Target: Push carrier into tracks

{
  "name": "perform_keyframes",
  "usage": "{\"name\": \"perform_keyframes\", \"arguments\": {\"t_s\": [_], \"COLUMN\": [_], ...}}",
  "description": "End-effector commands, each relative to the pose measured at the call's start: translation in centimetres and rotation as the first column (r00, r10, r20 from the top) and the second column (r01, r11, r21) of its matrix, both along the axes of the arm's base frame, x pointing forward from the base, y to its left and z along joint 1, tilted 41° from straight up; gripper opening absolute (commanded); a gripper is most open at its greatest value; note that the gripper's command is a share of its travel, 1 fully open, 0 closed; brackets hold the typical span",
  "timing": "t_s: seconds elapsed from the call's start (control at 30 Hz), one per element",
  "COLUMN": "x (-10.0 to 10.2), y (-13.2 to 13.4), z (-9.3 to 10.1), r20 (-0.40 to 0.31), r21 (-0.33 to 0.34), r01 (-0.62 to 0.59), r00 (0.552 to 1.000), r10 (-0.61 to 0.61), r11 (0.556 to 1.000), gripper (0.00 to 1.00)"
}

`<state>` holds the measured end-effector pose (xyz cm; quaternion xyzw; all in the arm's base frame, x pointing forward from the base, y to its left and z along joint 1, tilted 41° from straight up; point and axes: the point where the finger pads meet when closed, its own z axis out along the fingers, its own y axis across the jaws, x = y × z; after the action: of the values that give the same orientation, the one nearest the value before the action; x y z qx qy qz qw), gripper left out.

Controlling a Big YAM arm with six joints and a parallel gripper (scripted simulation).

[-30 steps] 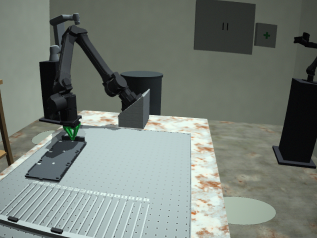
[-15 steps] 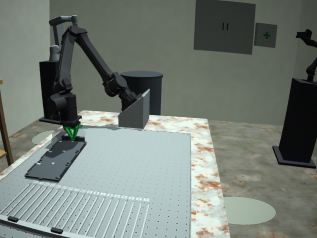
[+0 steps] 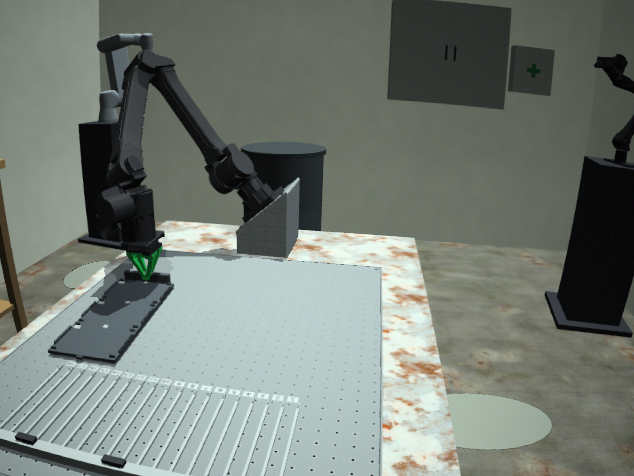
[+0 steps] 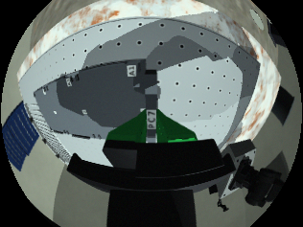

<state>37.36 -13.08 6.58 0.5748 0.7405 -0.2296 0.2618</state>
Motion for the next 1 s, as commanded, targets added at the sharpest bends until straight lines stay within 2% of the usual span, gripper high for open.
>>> {"name": "perform_keyframes", "arguments": {"t_s": [0.0, 0.97], "x": [0.9, -0.1], "y": [0.7, 2.1], "z": [0.0, -1.5], "r20": [0.049, 0.032], "r21": [0.0, 0.003], "r01": [0.025, 0.021], "r00": [0.998, 0.999], "r10": [-0.025, -0.021], "r11": [1.0, 1.0], "gripper": [0.0, 0.0]}}
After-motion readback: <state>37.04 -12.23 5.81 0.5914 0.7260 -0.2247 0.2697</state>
